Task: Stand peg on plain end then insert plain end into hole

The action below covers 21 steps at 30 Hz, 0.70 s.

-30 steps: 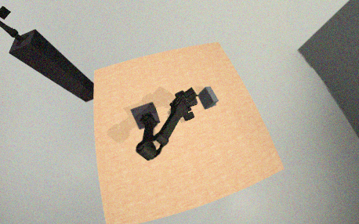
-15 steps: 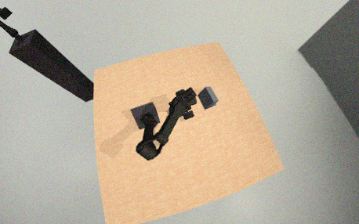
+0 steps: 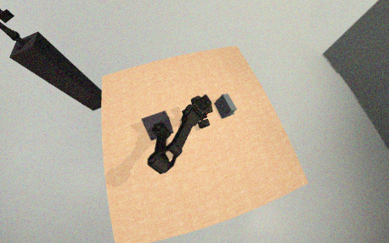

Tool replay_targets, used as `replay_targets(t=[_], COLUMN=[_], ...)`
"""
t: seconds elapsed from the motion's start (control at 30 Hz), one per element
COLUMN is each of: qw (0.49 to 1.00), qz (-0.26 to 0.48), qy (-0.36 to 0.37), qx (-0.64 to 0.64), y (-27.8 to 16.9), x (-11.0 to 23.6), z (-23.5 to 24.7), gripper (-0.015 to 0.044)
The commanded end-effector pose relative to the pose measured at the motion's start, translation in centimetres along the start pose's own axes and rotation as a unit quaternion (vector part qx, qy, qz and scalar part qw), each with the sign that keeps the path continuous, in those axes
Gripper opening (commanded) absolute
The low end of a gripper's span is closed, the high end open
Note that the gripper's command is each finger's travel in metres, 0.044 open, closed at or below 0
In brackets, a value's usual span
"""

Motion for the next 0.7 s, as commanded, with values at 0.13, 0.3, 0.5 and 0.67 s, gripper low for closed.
replay_targets(t=[0.13, 0.3, 0.5, 0.67], qw=[1.0, 0.999, 0.999, 0.998], qz=[-0.02, -0.032, -0.047, -0.059], qy=[-0.002, -0.001, -0.001, 0.0], qx=[-0.008, -0.015, -0.023, -0.03], y=[-0.01, 0.05, 0.12, 0.16], x=[-0.31, -0.45, -0.59, -0.69], z=[0.36, 0.57, 0.79, 0.97], gripper=[0.0, 0.0, 0.0, 0.0])
Point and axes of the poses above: the point midway between the two fingers, 35 mm back from their tips, its own x axis back along the fingers, its own z axis across the jaws, y = z × x, the point moved 3 cm from there along x, back along the fingers, and after that the axes turned 8 degrees about x, right-handed, at the moved point
